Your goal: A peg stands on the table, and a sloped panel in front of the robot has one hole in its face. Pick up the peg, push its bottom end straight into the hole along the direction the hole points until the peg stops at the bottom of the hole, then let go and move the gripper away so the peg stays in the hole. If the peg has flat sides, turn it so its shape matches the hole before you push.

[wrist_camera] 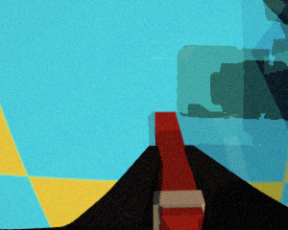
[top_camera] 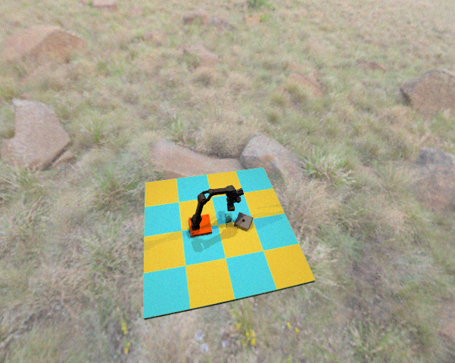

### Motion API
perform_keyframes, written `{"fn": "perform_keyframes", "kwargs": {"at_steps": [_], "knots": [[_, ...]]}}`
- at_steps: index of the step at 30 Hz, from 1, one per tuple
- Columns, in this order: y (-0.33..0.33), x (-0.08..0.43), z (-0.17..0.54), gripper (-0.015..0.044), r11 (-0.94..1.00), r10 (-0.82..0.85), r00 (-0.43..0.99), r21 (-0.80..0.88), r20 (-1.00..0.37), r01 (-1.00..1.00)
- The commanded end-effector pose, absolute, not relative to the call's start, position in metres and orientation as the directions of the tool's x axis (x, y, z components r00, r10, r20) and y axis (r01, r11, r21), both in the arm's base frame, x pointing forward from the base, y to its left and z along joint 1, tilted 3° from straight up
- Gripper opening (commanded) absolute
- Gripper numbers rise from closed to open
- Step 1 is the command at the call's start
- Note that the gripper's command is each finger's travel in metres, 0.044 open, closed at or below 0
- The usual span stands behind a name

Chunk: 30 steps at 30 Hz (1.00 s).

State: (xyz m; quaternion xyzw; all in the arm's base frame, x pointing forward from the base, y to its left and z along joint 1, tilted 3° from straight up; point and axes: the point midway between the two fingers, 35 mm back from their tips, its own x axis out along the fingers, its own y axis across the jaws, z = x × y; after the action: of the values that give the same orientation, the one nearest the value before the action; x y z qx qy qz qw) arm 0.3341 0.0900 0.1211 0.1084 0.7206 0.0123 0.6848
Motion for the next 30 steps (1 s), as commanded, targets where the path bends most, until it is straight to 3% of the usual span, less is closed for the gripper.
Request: {"fn": "perform_keyframes", "kwargs": {"at_steps": [1, 30], "knots": [[0.086, 0.337, 0.123, 0.0, 0.976, 0.189, -0.03, 0.184, -0.982, 0.118], [0.055, 0.351, 0.127, 0.0, 0.964, 0.262, 0.003, 0.262, -0.965, -0.052]]}}
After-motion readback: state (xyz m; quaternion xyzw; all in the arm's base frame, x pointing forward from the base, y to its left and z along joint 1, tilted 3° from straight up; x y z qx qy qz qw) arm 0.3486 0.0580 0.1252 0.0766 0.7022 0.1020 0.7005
